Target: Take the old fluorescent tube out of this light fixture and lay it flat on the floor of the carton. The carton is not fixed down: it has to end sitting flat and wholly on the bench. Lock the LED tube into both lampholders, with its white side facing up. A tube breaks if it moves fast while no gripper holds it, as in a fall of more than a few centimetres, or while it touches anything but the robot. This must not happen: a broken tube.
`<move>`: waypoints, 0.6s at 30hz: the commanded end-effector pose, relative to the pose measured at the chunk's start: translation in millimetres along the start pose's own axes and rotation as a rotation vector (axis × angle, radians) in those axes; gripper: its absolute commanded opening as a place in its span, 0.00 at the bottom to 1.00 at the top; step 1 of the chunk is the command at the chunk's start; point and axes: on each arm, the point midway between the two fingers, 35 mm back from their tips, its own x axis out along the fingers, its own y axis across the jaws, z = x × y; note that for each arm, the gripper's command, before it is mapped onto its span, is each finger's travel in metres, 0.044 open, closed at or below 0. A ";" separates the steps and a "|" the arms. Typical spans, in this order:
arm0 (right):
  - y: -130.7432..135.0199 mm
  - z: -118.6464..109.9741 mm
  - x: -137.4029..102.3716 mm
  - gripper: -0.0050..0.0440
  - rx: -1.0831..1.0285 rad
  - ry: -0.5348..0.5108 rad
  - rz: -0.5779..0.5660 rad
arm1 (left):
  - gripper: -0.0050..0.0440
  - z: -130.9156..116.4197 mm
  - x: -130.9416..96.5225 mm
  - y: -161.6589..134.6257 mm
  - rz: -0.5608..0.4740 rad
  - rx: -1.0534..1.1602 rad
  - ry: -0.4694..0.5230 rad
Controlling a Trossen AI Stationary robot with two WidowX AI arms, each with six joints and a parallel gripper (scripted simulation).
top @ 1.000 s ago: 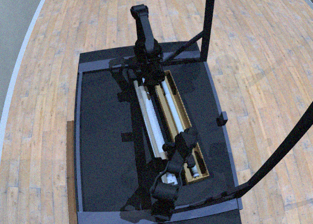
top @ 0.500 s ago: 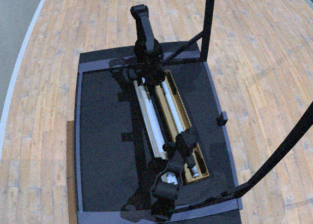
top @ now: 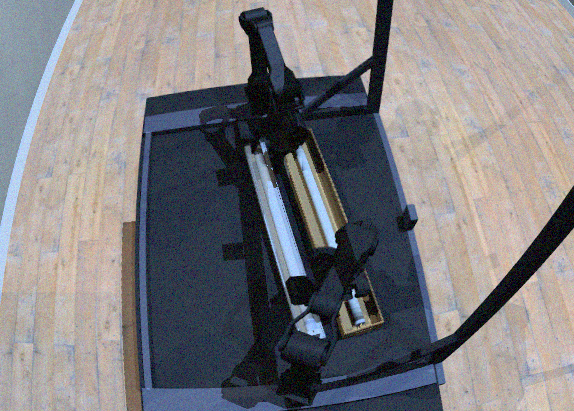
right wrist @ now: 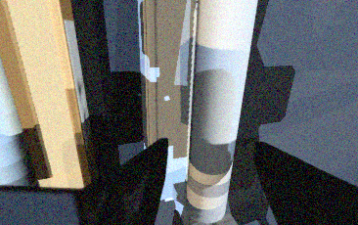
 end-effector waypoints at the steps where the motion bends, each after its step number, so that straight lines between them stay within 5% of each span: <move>1: -2.7 8.2 -47.3 0.57 0.024 -0.065 0.009 | 0.57 0.3 -49.1 0.8 -0.049 -0.007 -0.060; 4: -2.2 6.2 -73.1 0.57 0.021 -0.059 0.010 | 0.57 -3.3 -71.4 4.5 -0.107 -0.009 -0.126; 9: -1.1 4.7 -107.7 0.57 0.017 -0.046 0.009 | 0.59 -2.3 -70.7 3.7 -0.101 -0.006 -0.125; 18: -1.6 4.4 -111.7 0.57 0.017 -0.047 0.006 | 0.59 -9.8 -55.5 12.5 -0.163 0.050 -0.171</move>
